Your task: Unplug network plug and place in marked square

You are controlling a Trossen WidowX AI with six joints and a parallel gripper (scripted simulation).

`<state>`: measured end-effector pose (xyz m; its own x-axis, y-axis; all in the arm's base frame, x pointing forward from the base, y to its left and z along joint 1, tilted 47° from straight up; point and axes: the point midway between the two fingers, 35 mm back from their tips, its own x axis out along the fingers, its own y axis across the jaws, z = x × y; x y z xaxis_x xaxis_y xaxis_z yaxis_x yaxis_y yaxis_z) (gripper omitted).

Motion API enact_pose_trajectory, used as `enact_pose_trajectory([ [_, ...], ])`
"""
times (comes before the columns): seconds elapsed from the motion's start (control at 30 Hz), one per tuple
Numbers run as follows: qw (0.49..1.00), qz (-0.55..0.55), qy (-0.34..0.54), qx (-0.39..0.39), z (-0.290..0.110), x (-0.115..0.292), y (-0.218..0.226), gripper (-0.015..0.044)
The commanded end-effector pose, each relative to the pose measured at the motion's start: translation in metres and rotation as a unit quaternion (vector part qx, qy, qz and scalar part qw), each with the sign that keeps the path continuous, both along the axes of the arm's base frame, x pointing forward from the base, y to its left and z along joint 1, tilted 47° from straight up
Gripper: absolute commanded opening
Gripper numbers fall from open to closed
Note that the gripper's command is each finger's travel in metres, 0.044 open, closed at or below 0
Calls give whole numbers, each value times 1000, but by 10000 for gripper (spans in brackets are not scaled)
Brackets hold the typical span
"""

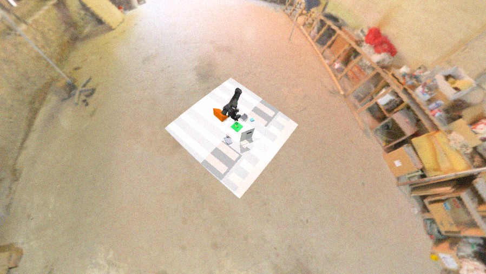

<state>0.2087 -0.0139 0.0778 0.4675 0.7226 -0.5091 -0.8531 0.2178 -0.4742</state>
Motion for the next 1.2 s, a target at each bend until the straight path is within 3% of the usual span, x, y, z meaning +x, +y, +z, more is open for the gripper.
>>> enact_pose_trajectory([
  [0.0,1000,-1,-1,-5,7,3,-9,156],
  [1.07,1000,1,-5,-1,67,8,-68,156],
  [1.17,1000,1,-5,-1,67,8,-68,235],
])
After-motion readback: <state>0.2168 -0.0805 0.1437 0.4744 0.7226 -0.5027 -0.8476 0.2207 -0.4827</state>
